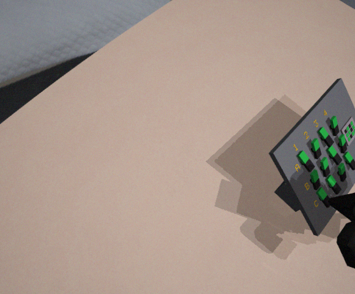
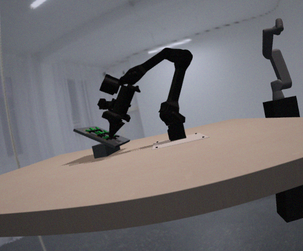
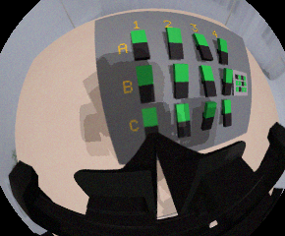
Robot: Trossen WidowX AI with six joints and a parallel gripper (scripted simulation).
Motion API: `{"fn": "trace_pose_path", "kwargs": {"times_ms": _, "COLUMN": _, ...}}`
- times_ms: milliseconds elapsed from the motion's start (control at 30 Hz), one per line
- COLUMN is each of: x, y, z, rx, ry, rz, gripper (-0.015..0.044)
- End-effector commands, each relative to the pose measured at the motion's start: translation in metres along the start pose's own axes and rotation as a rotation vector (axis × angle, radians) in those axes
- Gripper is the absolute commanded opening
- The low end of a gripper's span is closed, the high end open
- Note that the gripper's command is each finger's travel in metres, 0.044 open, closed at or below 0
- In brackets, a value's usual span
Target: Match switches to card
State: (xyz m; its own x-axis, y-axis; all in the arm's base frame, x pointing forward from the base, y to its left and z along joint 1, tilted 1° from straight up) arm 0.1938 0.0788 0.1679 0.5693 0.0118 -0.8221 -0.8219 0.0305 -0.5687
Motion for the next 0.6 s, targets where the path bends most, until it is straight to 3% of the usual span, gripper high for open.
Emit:
{"fn": "trace_pose_path", "kwargs": {"times_ms": 0, "x": 0.0006, "y": 0.0001, "z": 0.0003, "rx": -0.003, "ry": -0.004, "rz": 0.001, "gripper": 0.0}}
{"fn": "trace_pose_path", "kwargs": {"times_ms": 567, "x": 0.0028, "y": 0.0002, "z": 0.0003, "rx": -0.003, "ry": -0.004, "rz": 0.001, "gripper": 0.0}}
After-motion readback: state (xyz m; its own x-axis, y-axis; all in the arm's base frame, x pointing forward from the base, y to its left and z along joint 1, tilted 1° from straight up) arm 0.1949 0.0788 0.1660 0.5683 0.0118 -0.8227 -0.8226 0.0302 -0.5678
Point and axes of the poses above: the point midway between the two fingers, 35 mm back from their tips, its own x axis out along the fingers, its own z axis across the jaws, y = z × x, the point moved 8 cm from there along -x, back along the fingers
